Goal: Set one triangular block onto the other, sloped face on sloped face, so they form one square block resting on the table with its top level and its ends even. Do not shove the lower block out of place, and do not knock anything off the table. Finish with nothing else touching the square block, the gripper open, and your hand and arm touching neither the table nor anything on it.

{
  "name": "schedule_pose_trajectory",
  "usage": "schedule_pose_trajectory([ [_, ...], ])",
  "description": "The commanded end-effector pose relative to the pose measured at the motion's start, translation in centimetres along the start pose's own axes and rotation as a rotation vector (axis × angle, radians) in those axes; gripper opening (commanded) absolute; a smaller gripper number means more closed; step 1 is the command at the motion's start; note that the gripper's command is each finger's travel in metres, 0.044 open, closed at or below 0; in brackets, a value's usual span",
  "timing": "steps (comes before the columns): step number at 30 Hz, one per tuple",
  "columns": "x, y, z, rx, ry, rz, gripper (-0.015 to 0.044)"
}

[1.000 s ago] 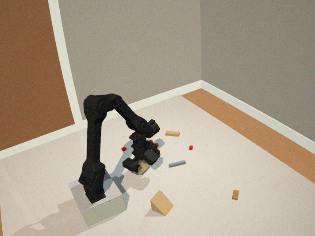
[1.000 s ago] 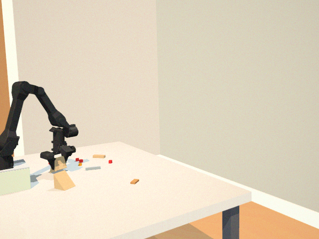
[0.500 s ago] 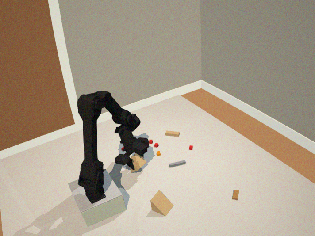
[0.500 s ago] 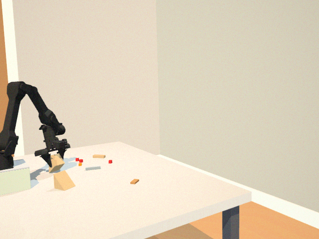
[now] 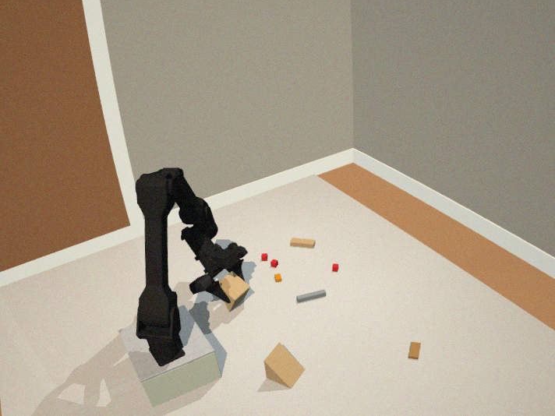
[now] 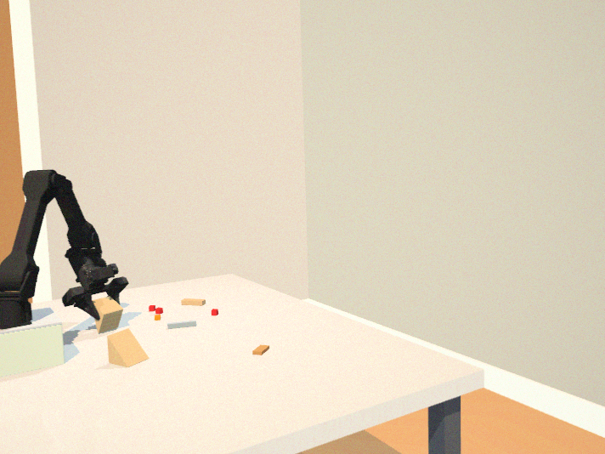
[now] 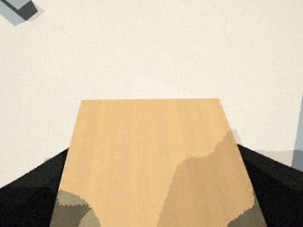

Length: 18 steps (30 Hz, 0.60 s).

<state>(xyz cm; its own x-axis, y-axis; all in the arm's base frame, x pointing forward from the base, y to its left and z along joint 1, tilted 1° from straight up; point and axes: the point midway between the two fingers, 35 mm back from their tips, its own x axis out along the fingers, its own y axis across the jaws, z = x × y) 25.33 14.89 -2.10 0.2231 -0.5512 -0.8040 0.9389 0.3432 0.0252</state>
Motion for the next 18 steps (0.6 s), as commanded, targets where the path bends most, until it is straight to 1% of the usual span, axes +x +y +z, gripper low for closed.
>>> schedule_pose_trajectory([
  [1,-0.38,0.03,-0.84,-0.003,-0.128,0.008,0.0],
  [6,-0.67,0.01,-1.7,-0.002,-0.252,0.009,0.0],
  [7,-0.47,-0.03,-1.03,0.001,-0.155,-0.002,0.0026],
  [18,-0.47,-0.03,-1.03,0.001,-0.155,-0.002,0.0315],
])
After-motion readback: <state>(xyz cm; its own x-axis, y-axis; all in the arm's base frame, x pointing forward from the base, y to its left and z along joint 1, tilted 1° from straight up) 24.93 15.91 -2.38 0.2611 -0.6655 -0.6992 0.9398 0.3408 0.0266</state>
